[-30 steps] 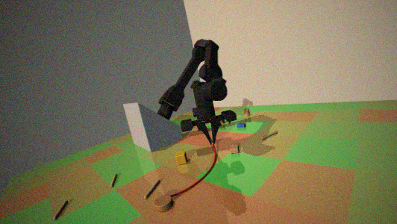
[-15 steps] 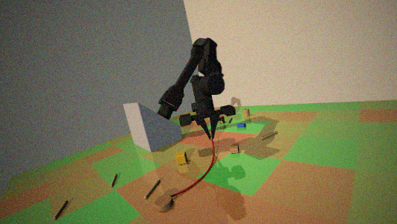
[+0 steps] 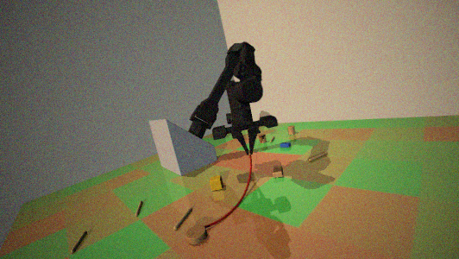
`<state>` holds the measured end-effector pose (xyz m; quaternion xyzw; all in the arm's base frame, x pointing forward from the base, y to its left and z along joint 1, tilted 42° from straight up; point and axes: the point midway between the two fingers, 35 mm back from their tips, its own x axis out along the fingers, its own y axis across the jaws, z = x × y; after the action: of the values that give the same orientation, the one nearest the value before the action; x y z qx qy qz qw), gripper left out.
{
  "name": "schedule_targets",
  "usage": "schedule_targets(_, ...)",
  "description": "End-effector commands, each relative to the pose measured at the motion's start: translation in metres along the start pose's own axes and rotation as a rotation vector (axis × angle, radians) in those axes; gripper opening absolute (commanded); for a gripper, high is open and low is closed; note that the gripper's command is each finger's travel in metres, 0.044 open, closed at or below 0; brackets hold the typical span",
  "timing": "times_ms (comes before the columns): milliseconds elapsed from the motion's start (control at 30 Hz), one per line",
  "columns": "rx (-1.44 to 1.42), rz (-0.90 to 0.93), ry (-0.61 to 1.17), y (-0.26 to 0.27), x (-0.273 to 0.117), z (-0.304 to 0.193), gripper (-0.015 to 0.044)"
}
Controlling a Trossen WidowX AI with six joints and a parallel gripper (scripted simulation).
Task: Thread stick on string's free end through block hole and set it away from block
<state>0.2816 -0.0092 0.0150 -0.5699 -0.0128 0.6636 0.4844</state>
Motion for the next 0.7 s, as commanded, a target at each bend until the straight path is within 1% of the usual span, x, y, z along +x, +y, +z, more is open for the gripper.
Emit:
schedule_targets(0, -0.008, 0.001, 0.007, -0.0009, -0.0078, -0.0008, 0.0)
schedule_targets(400, 0.004, -0.001, 0.002, -0.0005, -0.0045, -0.0002, 0.0)
schedule_targets(667, 0.262, -0.002, 0.003, -0.0018, -0.0053, -0.0066, 0.0)
